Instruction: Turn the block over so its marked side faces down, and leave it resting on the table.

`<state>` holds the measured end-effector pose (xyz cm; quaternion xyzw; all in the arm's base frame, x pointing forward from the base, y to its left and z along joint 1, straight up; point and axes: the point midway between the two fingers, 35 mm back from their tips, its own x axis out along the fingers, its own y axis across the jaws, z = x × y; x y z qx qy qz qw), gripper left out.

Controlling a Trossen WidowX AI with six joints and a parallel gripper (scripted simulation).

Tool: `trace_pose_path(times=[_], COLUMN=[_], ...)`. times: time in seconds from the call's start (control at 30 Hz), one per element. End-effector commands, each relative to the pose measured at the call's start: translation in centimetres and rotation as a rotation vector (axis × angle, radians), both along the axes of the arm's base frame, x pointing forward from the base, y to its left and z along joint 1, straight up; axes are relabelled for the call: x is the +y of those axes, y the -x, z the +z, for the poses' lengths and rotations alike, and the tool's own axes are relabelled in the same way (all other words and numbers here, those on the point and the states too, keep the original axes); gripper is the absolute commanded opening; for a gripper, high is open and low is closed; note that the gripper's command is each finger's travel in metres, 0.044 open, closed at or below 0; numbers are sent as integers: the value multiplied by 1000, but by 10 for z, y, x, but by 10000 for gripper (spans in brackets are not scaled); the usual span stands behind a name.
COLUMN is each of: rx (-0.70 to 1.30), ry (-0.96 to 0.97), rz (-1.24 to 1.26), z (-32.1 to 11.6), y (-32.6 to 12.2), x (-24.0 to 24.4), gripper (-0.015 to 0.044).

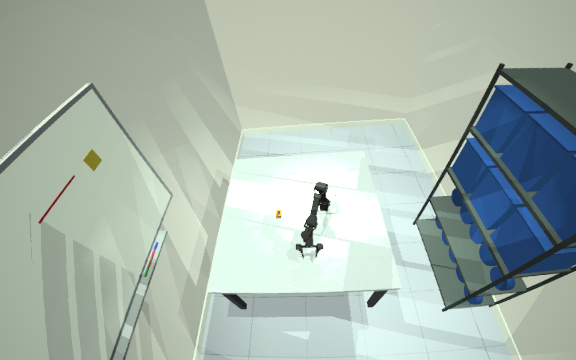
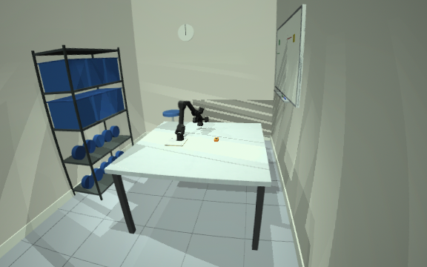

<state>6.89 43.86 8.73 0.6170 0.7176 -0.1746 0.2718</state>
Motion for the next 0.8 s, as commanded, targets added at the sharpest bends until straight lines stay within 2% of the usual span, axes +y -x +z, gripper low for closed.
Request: trace_pose_path(times=[0.0, 0.2, 0.33, 0.53, 0.77], rx=[-5, -183, -382, -666, -796], ry=[1, 57, 163, 410, 594], rz=[0, 11, 77, 306, 583], z=[0, -2, -4, -4, 3], y=[-1, -53, -107, -196, -251], x=[0, -15, -36, -98, -165], gripper=[426, 440, 440, 440, 440])
